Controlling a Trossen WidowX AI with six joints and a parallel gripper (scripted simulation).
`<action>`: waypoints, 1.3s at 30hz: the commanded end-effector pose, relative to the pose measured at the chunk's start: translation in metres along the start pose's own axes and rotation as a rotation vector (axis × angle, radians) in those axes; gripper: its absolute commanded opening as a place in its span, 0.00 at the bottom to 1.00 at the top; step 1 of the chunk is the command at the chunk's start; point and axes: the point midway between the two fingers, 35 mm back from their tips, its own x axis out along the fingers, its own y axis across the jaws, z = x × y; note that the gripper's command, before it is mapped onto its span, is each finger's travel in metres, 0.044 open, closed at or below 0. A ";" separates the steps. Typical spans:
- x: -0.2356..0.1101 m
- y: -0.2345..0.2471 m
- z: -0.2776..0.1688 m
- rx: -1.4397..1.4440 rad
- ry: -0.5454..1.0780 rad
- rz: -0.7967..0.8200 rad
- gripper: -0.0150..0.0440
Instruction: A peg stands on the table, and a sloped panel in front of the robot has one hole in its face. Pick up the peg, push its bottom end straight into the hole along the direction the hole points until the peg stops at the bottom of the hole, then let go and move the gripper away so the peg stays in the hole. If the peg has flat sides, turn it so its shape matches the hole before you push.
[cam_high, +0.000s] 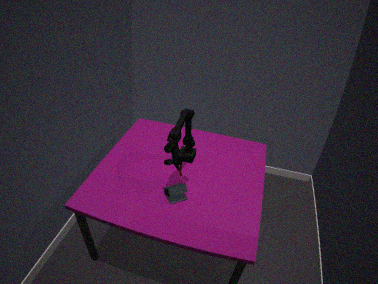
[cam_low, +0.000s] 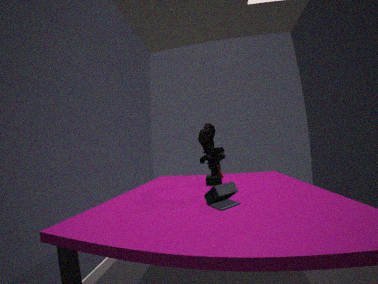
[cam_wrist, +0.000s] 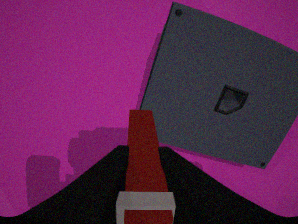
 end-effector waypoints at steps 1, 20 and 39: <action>-0.004 -0.007 -0.002 0.029 -0.021 -0.014 0.25; -0.019 -0.030 -0.013 0.128 -0.093 -0.062 0.25; -0.018 -0.047 -0.020 0.190 -0.142 -0.096 0.25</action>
